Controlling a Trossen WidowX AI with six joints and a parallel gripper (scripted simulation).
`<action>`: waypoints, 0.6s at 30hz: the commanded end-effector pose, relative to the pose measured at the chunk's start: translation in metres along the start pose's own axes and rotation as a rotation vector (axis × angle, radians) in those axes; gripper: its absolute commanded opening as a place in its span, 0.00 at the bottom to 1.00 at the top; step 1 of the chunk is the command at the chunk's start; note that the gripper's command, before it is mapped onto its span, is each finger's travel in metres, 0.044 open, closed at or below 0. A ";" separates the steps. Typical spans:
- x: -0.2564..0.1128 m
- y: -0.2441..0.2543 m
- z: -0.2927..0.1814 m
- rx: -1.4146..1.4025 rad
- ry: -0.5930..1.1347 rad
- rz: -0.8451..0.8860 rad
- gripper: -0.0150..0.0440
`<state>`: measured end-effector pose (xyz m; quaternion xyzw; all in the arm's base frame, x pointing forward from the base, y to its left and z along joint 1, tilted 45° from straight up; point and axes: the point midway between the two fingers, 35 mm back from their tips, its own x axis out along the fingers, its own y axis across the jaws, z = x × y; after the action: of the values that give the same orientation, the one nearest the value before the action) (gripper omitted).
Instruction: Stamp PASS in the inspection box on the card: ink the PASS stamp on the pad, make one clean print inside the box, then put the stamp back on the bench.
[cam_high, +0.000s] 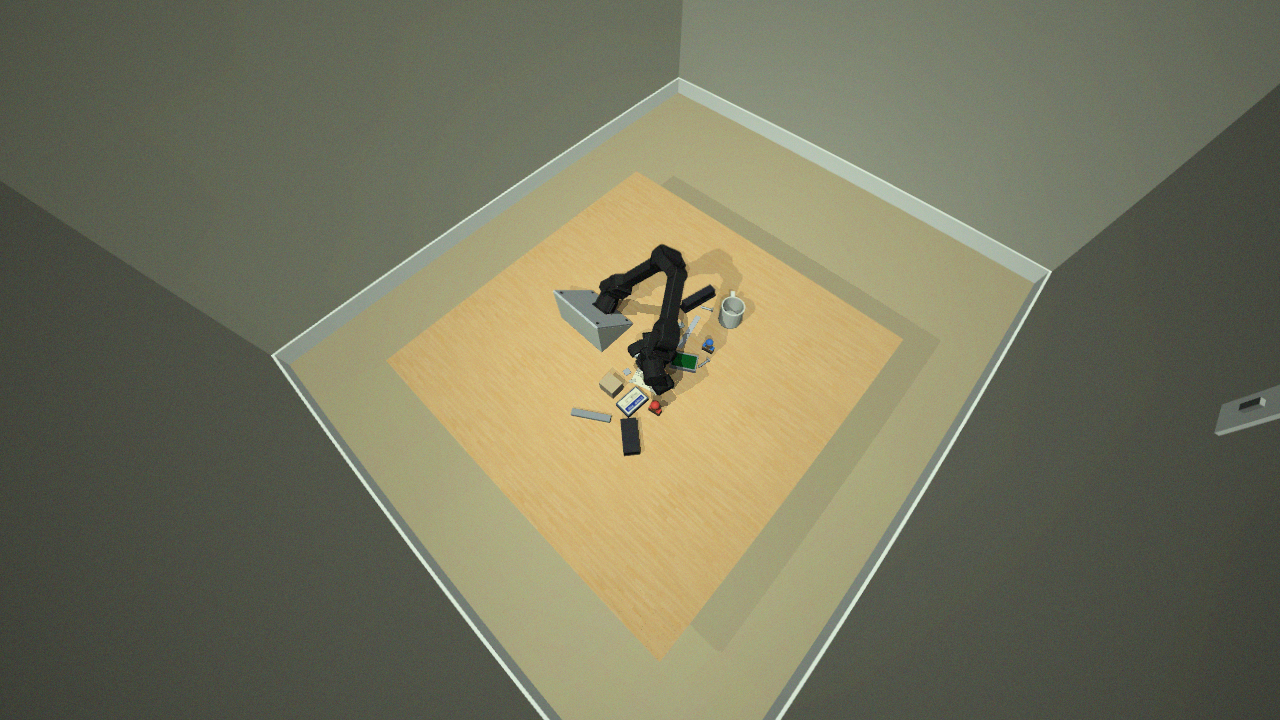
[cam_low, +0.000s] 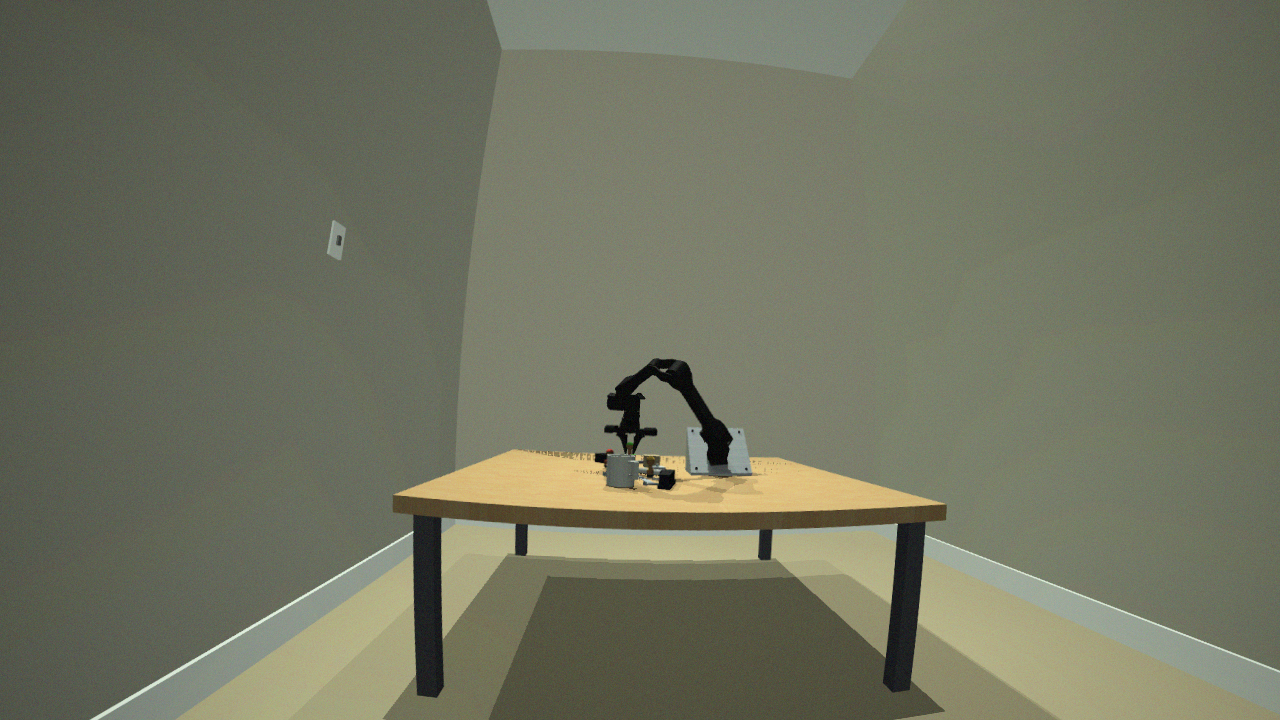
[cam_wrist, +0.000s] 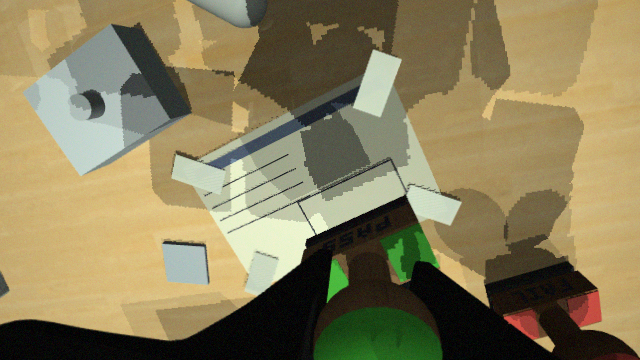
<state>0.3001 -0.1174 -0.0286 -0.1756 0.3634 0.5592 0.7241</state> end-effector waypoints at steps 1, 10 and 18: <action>0.005 0.002 0.000 0.010 -0.008 0.003 0.25; 0.011 0.002 0.000 0.009 -0.009 0.003 0.25; 0.016 0.003 0.001 0.009 -0.010 0.003 0.25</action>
<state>0.3008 -0.1089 -0.0368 -0.1753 0.3620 0.5594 0.7248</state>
